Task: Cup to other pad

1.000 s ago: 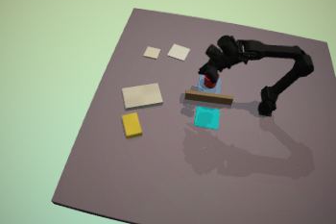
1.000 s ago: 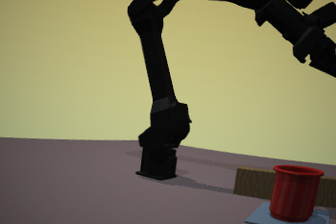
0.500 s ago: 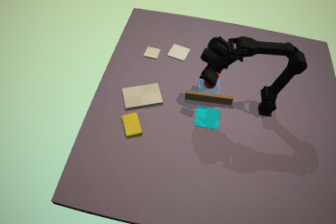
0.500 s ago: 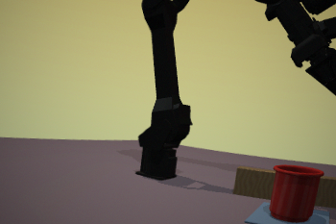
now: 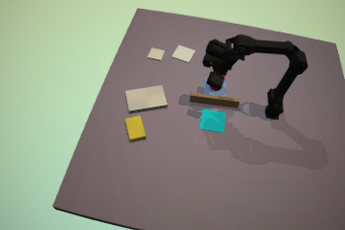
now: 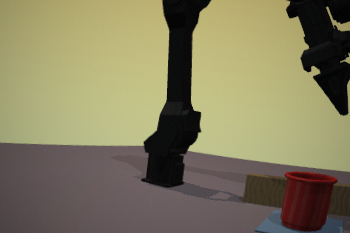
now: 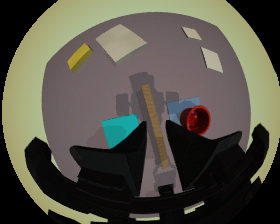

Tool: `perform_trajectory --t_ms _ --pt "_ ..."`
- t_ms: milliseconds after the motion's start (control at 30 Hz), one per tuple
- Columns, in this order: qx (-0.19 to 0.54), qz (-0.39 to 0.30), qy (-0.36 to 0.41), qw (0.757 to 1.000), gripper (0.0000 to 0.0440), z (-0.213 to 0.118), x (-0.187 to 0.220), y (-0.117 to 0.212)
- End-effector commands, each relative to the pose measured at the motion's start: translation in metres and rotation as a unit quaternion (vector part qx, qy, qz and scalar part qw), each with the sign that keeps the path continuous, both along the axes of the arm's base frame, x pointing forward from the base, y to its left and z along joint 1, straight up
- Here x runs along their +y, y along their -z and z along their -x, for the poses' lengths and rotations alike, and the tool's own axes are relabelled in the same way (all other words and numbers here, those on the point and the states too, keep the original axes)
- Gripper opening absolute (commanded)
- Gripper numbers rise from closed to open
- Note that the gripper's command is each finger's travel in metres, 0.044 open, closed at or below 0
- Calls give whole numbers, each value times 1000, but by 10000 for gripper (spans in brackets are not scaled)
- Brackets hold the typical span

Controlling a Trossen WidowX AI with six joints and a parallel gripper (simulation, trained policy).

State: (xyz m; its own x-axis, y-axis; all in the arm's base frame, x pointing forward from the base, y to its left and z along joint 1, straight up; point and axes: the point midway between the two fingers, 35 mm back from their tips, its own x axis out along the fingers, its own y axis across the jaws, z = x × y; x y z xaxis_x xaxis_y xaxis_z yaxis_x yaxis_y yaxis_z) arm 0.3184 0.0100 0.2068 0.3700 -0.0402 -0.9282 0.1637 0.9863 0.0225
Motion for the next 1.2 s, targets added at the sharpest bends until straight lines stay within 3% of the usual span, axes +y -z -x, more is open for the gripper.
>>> perform_trajectory --t_ms 0,600,1167 --pt "32 11 -7 999 103 3 -6 5" --pt "158 38 -40 986 115 19 -40 41" --pt "213 44 -75 973 147 27 -70 89"
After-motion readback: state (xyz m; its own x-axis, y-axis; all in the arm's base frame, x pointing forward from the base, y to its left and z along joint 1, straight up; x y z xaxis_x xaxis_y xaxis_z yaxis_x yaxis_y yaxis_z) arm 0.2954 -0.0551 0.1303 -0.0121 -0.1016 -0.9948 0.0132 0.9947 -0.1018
